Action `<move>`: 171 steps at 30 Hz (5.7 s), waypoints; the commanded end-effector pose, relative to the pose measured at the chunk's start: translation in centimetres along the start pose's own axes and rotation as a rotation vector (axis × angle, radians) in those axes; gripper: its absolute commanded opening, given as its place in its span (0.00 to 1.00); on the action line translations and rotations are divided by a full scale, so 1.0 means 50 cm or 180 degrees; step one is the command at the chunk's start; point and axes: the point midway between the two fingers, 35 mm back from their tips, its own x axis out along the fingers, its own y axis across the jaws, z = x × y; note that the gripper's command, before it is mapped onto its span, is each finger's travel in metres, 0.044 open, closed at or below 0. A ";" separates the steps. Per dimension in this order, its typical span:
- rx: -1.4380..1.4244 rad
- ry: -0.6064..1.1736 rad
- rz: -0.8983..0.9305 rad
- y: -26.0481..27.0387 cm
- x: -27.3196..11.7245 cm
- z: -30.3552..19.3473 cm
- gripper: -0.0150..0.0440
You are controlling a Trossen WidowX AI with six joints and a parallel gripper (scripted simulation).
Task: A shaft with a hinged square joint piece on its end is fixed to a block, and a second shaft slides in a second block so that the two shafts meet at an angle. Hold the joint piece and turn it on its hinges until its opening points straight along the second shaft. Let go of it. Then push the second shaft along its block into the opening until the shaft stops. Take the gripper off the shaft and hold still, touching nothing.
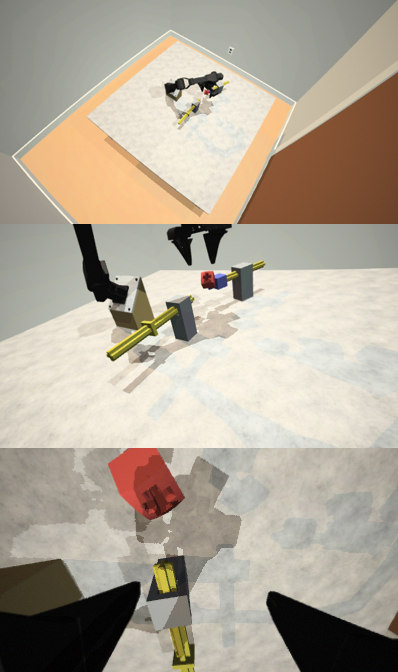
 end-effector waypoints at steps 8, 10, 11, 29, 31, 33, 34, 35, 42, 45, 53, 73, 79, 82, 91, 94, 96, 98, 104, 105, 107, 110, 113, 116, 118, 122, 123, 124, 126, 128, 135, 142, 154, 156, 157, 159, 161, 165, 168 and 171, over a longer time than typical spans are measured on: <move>-0.1088 0.0089 -0.0044 0.001 0.013 0.003 1.00; -0.1286 0.0104 -0.0046 0.002 0.016 0.003 1.00; -0.1384 0.0112 -0.0047 0.002 0.017 0.003 1.00; -0.2023 0.0164 -0.0048 0.004 0.064 0.012 1.00; -0.2023 0.0165 -0.0048 0.006 0.082 0.015 1.00; -0.2022 0.0167 -0.0048 0.008 0.100 0.017 1.00; -0.2022 0.0168 -0.0048 0.009 0.109 0.018 1.00; -0.2022 0.0169 -0.0047 0.010 0.117 0.019 1.00; -0.2022 0.0168 -0.0048 0.022 0.136 0.034 1.00; -0.2023 0.0160 -0.0049 0.042 0.130 0.063 1.00; -0.2021 0.0158 -0.0049 0.095 0.120 0.129 1.00; -0.2020 0.0163 -0.0049 0.094 0.174 0.129 1.00; -0.2019 0.0163 -0.0049 0.093 0.178 0.129 0.87; -0.2019 0.0163 -0.0049 0.093 0.178 0.129 0.73; -0.2019 0.0163 -0.0049 0.093 0.178 0.129 0.56; -0.2019 0.0163 -0.0049 0.093 0.178 0.129 0.56; -0.2019 0.0163 -0.0049 0.093 0.178 0.129 0.56; -0.2019 0.0163 -0.0049 0.093 0.178 0.129 0.56; -0.2019 0.0163 -0.0049 0.093 0.178 0.129 0.56; -0.2019 0.0163 -0.0049 0.093 0.178 0.129 0.56; -0.2019 0.0163 -0.0049 0.093 0.178 0.129 0.56; -0.2019 0.0163 -0.0049 0.093 0.178 0.129 0.56; -0.2019 0.0163 -0.0049 0.093 0.178 0.129 0.56; -0.2019 0.0163 -0.0049 0.093 0.178 0.129 0.56; -0.2019 0.0163 -0.0049 0.093 0.178 0.129 0.56; -0.2019 0.0163 -0.0049 0.093 0.178 0.129 0.56; -0.2019 0.0163 -0.0049 0.093 0.178 0.129 0.56; -0.2019 0.0163 -0.0049 0.093 0.178 0.129 0.56; -0.2019 0.0163 -0.0049 0.093 0.178 0.129 0.56; -0.2019 0.0163 -0.0049 0.093 0.178 0.129 0.56; -0.2019 0.0163 -0.0049 0.093 0.178 0.129 0.56; -0.2019 0.0163 -0.0049 0.093 0.178 0.129 0.56; -0.2019 0.0163 -0.0049 0.093 0.178 0.129 0.56; -0.2019 0.0163 -0.0049 0.093 0.178 0.129 0.56; -0.2019 0.0163 -0.0049 0.093 0.178 0.129 0.56; -0.2019 0.0163 -0.0049 0.093 0.178 0.129 0.56; -0.2019 0.0163 -0.0049 0.093 0.178 0.129 0.56; -0.2019 0.0163 -0.0049 0.093 0.178 0.129 0.56; -0.2019 0.0163 -0.0049 0.093 0.178 0.129 0.56; -0.2019 0.0163 -0.0049 0.093 0.178 0.129 0.56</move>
